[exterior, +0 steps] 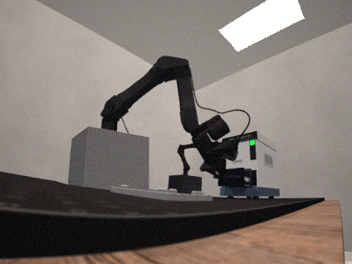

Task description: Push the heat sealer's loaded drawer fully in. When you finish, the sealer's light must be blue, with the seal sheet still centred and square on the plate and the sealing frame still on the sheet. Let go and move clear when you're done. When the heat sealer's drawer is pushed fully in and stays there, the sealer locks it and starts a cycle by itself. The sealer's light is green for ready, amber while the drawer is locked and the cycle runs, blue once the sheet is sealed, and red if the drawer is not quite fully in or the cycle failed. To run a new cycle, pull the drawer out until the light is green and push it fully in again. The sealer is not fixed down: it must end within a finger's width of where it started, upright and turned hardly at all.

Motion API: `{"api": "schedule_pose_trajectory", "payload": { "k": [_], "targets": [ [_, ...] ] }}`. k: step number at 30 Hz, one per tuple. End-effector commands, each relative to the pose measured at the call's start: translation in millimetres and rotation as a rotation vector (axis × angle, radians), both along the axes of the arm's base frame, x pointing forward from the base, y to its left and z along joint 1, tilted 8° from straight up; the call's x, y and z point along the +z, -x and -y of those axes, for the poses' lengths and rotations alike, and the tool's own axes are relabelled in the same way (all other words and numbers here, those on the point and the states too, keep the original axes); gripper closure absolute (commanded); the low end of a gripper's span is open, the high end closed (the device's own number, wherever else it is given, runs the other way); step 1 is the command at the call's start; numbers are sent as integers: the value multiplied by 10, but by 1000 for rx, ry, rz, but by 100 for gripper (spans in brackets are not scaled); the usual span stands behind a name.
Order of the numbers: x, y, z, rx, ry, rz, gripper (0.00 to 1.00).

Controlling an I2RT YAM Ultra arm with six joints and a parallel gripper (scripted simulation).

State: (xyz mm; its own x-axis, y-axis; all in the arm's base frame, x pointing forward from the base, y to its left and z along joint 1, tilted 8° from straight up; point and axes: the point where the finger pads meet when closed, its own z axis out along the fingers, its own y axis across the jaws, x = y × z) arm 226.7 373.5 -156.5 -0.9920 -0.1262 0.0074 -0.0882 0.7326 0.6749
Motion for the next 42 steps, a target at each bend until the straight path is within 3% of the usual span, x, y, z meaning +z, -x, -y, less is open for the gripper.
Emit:
{"api": "schedule_pose_trajectory", "payload": {
  "k": [1, 24, 25, 42],
  "targets": [
    [5, -55, -146, -7, 0, 19, 100],
    [-32, -15, -443, -7, 0, 19, 100],
    [103, -101, -486, -13, -23, 40, 100],
    [106, -107, -487, -13, -25, 42, 100]
  ]
}}
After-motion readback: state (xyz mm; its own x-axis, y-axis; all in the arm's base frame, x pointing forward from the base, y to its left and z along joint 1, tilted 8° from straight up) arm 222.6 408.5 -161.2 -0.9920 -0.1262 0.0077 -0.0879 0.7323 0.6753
